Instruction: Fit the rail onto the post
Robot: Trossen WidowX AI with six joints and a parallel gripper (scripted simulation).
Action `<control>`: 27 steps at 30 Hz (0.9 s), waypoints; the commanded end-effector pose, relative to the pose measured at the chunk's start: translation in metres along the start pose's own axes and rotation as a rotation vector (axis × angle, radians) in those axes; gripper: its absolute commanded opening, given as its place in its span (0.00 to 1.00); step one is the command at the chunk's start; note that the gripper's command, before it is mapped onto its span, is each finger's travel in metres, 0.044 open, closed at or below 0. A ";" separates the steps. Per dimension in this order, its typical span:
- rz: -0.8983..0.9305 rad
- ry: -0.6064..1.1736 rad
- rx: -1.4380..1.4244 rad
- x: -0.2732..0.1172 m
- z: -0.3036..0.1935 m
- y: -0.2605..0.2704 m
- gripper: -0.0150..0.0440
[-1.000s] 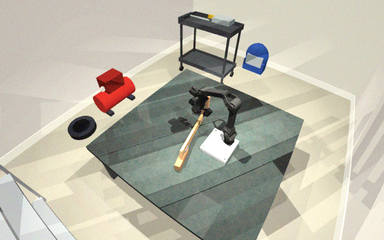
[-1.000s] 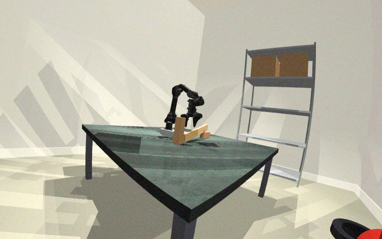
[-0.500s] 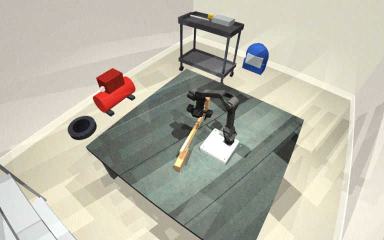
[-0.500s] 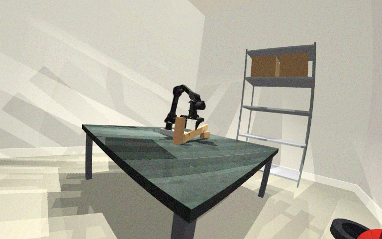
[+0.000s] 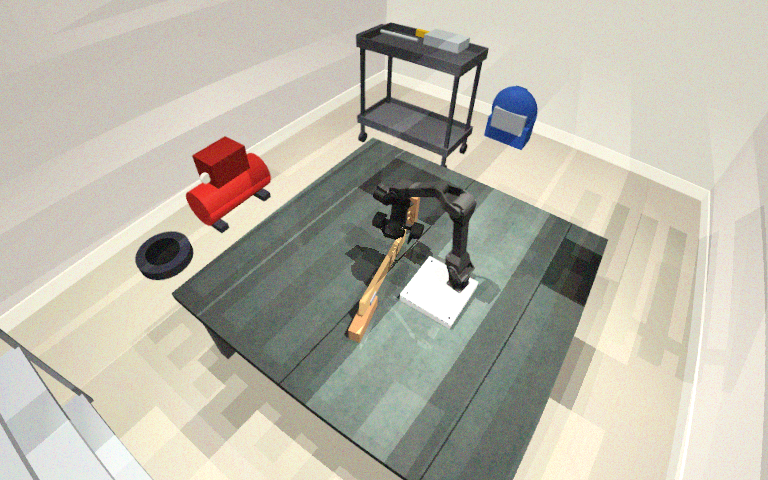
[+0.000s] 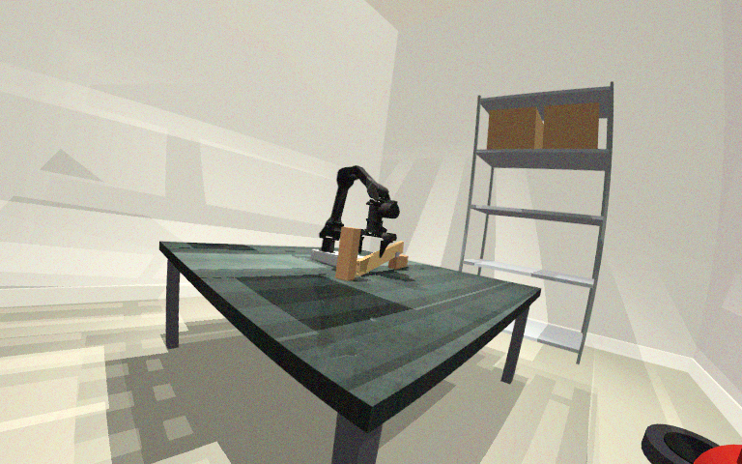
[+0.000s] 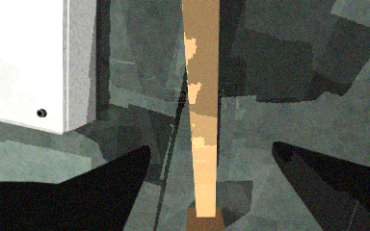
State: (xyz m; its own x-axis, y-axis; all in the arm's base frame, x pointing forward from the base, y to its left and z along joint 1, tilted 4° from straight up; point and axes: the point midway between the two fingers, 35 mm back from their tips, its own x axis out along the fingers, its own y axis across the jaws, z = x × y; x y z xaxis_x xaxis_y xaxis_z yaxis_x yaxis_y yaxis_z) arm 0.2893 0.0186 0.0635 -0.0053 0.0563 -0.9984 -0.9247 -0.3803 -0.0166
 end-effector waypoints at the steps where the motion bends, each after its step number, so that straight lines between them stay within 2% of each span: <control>1: 0.005 -0.007 -0.002 0.009 0.001 0.001 1.00; 27: 0.005 -0.008 -0.002 0.050 0.003 0.004 1.00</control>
State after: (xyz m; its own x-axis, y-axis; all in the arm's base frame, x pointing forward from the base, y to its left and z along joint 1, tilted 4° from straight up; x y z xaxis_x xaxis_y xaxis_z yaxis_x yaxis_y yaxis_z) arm 0.2874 0.0213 0.0206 -0.0055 0.0567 -0.9984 -0.9226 -0.3854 -0.0168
